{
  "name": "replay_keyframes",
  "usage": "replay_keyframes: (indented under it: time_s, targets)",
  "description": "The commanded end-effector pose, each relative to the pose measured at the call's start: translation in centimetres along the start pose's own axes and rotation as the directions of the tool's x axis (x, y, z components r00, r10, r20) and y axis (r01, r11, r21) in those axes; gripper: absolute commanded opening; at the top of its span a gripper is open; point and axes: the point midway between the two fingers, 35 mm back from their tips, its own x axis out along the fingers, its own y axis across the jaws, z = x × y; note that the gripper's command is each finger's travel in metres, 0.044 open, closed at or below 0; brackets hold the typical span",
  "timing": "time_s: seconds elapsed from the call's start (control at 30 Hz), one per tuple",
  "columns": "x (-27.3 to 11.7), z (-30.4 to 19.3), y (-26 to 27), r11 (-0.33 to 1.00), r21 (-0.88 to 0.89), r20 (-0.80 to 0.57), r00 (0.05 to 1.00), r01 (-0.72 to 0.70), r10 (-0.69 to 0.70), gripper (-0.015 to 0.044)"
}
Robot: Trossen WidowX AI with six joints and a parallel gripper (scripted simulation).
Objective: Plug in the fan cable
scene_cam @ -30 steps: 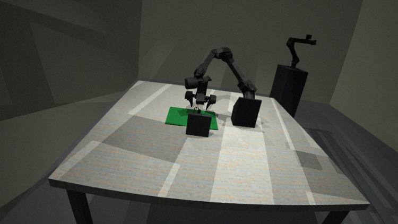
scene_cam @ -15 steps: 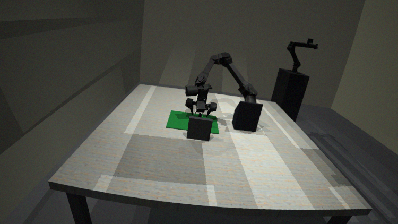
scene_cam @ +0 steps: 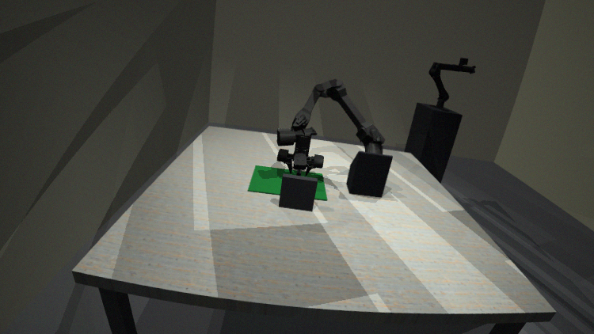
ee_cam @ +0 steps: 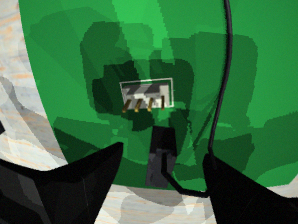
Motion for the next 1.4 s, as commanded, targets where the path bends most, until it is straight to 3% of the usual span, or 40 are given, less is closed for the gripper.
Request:
replay_keyframes:
  time_s: [0.0,0.73,0.83,1.37]
  targets:
    - [0.0,0.0,0.0,1.0,0.001,0.0,1.0,0.0,0.0,0.0223]
    - [0.0,0.0,0.0,1.0,0.001,0.0,1.0,0.0,0.0,0.0077]
    - [-0.4,0.0,-0.1,1.0,0.0,0.002,1.0,0.001,-0.001,0.0]
    - [-5.1,-0.8,-0.3,1.0,-0.005,0.011,1.0,0.001,-0.001,0.0]
